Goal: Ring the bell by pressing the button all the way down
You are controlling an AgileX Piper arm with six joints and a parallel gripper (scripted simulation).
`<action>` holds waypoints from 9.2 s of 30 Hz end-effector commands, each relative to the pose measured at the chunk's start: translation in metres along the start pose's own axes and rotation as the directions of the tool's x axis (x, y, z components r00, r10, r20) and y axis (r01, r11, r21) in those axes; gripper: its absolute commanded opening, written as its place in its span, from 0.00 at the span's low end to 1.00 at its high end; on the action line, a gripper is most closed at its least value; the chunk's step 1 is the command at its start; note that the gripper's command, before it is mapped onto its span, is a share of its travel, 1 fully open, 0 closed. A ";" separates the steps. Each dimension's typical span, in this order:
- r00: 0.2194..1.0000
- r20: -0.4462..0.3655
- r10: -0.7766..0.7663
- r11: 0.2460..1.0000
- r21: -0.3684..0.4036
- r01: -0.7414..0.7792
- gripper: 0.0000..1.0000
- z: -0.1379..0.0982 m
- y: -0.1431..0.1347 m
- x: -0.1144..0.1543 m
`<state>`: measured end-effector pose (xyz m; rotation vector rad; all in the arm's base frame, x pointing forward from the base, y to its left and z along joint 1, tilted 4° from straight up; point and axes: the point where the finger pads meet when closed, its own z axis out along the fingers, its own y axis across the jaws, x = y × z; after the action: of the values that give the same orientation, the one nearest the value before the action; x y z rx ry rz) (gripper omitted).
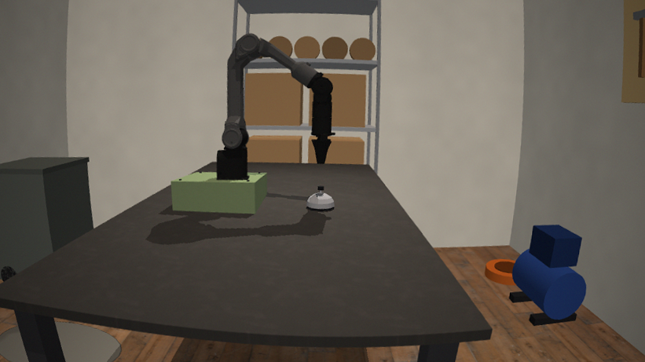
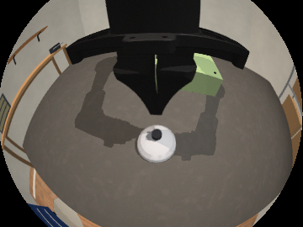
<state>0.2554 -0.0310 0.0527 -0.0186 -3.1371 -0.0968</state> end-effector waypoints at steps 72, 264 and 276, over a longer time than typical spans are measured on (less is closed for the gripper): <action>1.000 -0.001 0.001 1.000 -0.003 -0.001 0.00 0.043 0.001 -0.001; 1.000 0.007 0.002 1.000 -0.001 -0.002 0.00 0.055 0.000 -0.003; 1.000 0.007 0.002 1.000 -0.001 -0.002 0.00 0.021 0.000 -0.003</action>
<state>0.2573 -0.0284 0.0275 -0.0197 -3.1385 -0.1007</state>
